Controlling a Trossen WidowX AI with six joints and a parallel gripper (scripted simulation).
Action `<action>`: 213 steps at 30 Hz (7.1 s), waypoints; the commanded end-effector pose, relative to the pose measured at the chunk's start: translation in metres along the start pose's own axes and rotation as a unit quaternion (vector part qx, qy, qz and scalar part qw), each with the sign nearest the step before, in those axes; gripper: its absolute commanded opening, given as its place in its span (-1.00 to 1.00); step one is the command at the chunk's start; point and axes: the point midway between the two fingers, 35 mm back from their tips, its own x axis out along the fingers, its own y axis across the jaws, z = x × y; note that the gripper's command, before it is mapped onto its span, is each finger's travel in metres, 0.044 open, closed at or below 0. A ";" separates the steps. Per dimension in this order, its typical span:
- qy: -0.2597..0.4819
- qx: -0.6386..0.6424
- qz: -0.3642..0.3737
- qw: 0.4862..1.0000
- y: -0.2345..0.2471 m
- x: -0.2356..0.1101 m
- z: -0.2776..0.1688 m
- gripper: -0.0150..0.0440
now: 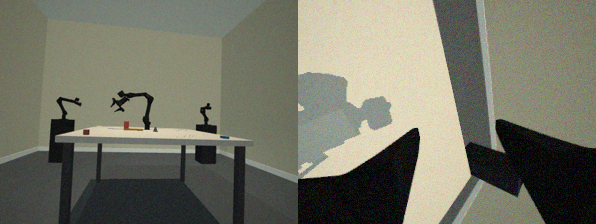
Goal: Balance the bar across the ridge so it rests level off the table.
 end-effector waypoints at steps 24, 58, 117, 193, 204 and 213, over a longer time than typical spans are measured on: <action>-0.171 -0.455 0.220 0.846 0.126 -0.056 0.107 0.58; -0.281 -0.675 0.297 0.614 0.217 -0.098 0.127 0.58; -0.280 -0.675 0.298 0.614 0.300 -0.029 0.116 0.58; -0.271 -0.650 0.309 0.639 0.263 -0.137 0.157 -0.49; -0.265 -0.633 0.316 0.655 0.289 -0.166 0.171 -0.49; -0.260 -0.619 0.322 0.667 0.311 -0.192 0.179 -0.49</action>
